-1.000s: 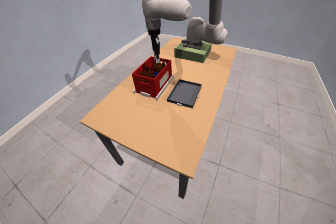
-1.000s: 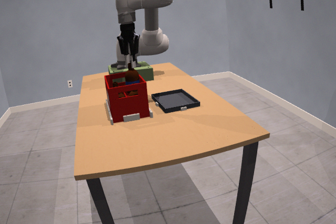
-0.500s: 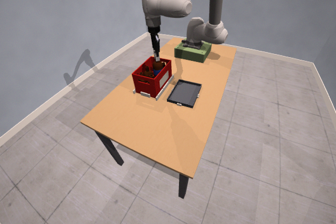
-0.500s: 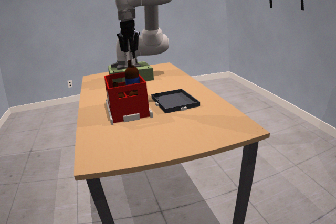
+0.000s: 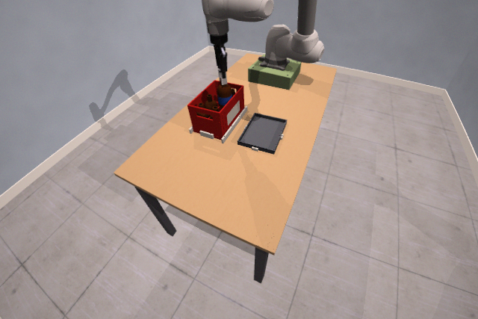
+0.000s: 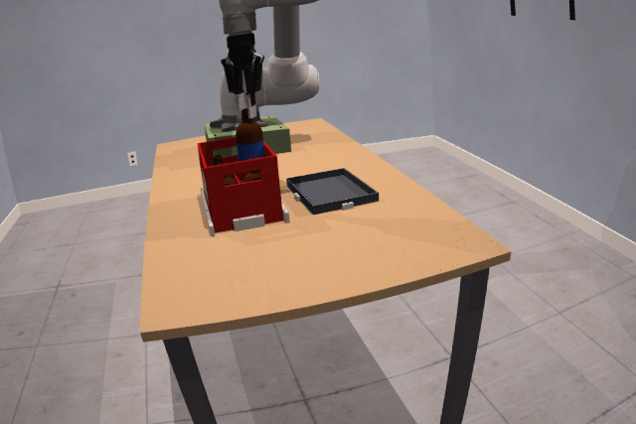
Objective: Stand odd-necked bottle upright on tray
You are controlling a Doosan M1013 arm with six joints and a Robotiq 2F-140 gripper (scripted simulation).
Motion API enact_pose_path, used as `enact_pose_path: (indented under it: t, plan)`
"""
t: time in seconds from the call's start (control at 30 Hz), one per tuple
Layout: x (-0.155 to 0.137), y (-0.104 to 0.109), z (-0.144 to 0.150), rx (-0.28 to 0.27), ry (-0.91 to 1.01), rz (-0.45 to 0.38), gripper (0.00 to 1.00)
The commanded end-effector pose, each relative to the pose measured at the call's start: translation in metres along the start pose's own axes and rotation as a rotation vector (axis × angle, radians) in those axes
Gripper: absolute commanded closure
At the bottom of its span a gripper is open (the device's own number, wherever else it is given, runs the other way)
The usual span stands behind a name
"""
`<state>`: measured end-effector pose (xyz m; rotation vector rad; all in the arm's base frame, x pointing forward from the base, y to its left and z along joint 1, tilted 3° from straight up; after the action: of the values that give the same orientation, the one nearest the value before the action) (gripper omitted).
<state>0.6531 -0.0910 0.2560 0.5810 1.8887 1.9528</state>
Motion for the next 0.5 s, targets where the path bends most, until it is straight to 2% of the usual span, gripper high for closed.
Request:
enact_pose_path:
  t: [0.0, 0.47]
  plan:
    - [-0.0013, 0.0057, -0.0026, 0.000, -0.007, -0.002, 1.00]
    - [-0.0013, 0.0080, -0.0027, 0.000, -0.007, -0.002, 1.00]
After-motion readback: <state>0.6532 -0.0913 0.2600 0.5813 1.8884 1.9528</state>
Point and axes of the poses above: the point where the finger pads meet when closed, its own y axis back along the fingers, its own z axis across the jaws, x = y × z, the point moved 8 cm from there along y, back along the fingers, and after that the axes turned 14 degrees about y, right-handed, at the moved point
